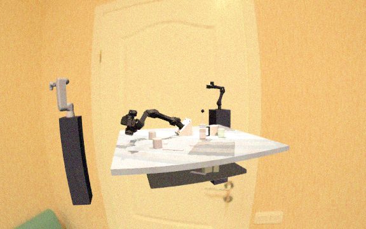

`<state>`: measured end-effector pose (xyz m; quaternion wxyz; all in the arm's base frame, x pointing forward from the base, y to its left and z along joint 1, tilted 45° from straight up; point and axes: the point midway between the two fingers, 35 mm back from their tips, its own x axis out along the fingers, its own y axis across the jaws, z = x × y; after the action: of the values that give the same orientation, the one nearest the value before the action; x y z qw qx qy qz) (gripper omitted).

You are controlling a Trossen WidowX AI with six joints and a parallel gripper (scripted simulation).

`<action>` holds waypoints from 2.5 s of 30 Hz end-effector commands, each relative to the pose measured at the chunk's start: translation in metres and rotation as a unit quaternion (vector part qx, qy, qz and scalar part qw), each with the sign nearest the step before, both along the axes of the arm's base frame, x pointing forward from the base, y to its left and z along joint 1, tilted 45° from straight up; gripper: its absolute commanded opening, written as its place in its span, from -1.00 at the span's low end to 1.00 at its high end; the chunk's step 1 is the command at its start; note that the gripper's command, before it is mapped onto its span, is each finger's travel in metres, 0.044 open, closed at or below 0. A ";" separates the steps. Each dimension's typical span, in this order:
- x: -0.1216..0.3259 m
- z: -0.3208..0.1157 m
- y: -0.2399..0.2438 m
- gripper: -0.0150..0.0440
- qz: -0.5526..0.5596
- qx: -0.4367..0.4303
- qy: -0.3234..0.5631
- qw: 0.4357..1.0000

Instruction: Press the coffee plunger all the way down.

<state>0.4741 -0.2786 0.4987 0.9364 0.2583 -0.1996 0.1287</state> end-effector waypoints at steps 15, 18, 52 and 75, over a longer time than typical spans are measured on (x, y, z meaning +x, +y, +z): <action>0.108 -0.109 0.225 1.00 -0.002 0.090 0.192 0.977; 0.108 -0.134 0.264 1.00 -0.005 0.080 0.234 0.969; -0.206 -0.357 0.527 1.00 -0.067 -0.591 0.423 0.684; -0.218 -0.406 0.483 1.00 -0.074 -0.636 0.397 0.657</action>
<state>0.2527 0.2065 0.0946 0.8682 -0.3900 0.3044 0.0385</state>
